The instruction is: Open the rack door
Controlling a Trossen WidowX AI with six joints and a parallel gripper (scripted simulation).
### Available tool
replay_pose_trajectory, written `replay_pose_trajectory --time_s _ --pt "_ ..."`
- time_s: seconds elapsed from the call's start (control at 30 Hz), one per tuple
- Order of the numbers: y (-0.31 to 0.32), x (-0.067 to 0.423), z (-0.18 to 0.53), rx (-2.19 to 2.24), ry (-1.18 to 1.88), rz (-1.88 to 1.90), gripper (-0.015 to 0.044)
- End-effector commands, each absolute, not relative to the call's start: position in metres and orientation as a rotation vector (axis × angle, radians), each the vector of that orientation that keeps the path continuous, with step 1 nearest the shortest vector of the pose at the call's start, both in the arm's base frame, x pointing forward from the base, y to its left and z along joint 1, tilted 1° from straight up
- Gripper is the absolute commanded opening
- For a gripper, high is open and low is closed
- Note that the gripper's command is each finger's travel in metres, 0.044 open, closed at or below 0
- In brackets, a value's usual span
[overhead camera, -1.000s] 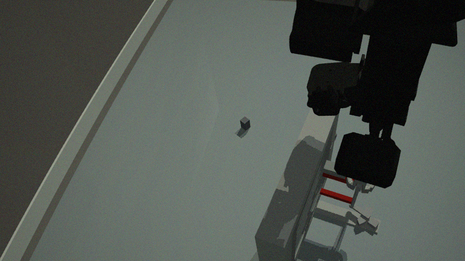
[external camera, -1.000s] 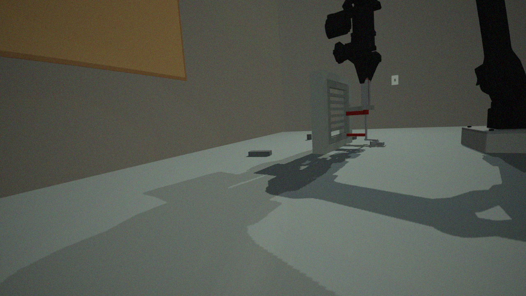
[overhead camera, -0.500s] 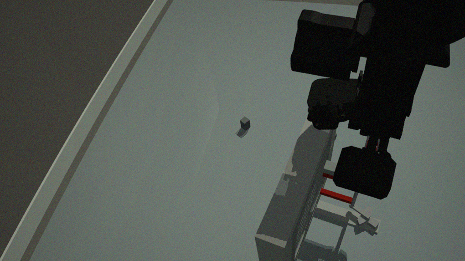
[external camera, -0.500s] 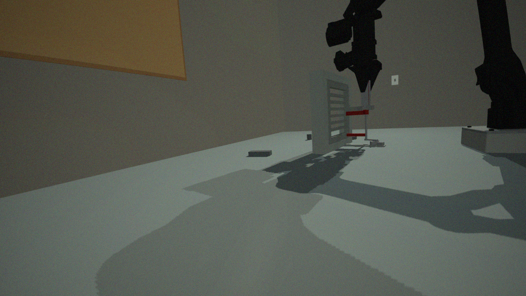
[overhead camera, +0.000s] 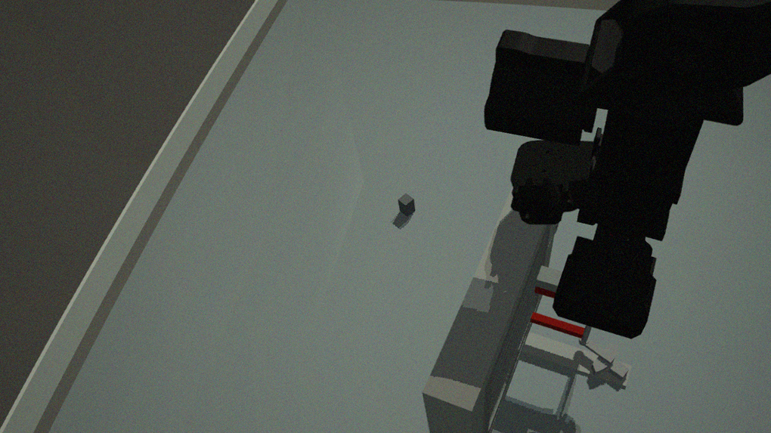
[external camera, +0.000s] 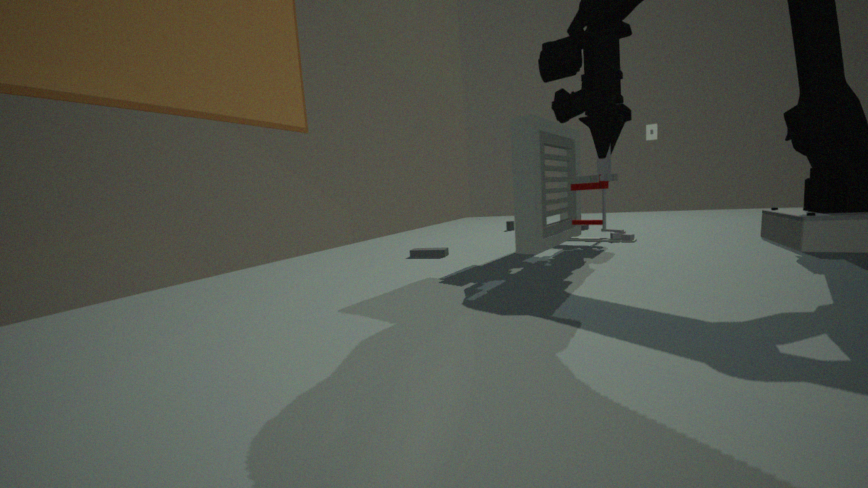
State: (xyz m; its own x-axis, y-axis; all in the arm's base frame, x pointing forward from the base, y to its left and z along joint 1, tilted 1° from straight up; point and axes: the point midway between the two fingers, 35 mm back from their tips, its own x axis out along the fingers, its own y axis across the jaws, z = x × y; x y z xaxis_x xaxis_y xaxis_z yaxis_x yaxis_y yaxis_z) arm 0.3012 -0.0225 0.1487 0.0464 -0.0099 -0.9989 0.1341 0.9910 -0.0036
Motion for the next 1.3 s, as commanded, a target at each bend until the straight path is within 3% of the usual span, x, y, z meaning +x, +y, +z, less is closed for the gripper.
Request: replay_pose_trajectory --time_s 0.0,0.3,0.47,1.27 --pt "-0.0225 0.3016 0.1490 0.102 1.517 -0.112 0.0089" --pt "-0.0225 0.3016 0.1490 0.102 1.517 -0.112 0.0029" --pt "-0.0225 0.3016 0.1490 0.128 1.515 -0.137 0.0028" --pt "-0.0226 0.3016 0.1490 1.053 1.261 -1.013 0.0028"
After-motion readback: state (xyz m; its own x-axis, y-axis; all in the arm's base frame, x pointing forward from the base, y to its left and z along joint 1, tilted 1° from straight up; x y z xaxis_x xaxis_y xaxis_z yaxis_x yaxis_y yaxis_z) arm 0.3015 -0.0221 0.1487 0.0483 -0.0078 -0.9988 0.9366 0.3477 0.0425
